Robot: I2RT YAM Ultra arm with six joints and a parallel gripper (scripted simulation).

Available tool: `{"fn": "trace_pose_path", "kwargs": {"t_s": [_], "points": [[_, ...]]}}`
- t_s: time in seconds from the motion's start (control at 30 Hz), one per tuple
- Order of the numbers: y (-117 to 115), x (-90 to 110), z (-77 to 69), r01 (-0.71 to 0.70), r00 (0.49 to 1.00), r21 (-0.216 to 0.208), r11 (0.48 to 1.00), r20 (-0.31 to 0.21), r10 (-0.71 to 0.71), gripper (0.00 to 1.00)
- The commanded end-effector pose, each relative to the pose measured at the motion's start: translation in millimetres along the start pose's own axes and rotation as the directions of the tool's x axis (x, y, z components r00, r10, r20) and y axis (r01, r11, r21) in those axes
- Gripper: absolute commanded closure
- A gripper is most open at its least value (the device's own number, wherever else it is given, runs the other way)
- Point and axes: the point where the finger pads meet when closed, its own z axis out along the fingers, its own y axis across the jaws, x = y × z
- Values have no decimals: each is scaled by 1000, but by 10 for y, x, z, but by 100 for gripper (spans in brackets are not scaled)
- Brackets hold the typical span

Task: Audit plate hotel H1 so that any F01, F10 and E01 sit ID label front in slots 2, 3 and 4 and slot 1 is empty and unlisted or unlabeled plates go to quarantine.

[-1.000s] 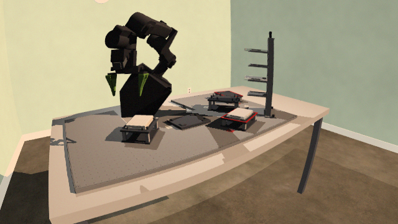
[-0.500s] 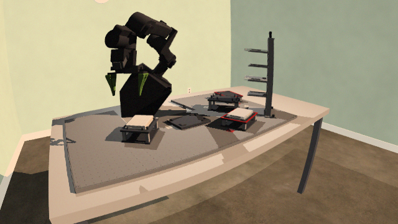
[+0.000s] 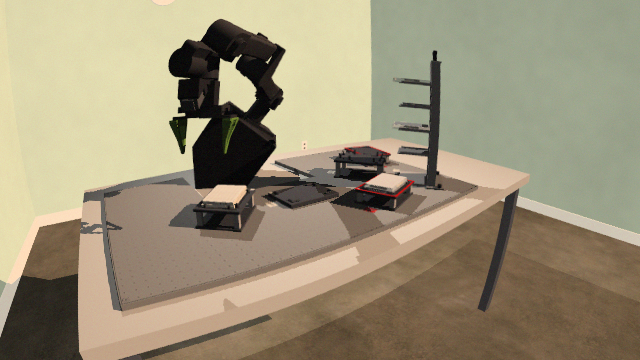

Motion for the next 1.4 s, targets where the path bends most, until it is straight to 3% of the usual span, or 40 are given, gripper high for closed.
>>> {"fn": "trace_pose_path", "kwargs": {"t_s": [0.0, 0.17, 0.6, 0.63, 0.73, 0.83, 0.9, 1.37], "points": [[-18, -28, -470, -79, 993, -21, 997, -93, 77, 0], [-12, 38, -476, -79, 993, -21, 997, -93, 77, 0], [21, 469, -517, -79, 993, -21, 997, -93, 77, 0], [-41, 415, -614, -48, 998, -2, 999, -33, 47, 0], [-24, 485, -619, -59, 997, -7, 998, -49, 59, 0], [24, 678, -635, -88, 992, -18, 996, -88, 86, 0], [7, 695, -634, -73, 995, -12, 997, -68, 72, 0], [49, 1096, -655, -73, 995, -17, 997, -67, 72, 0]]}}
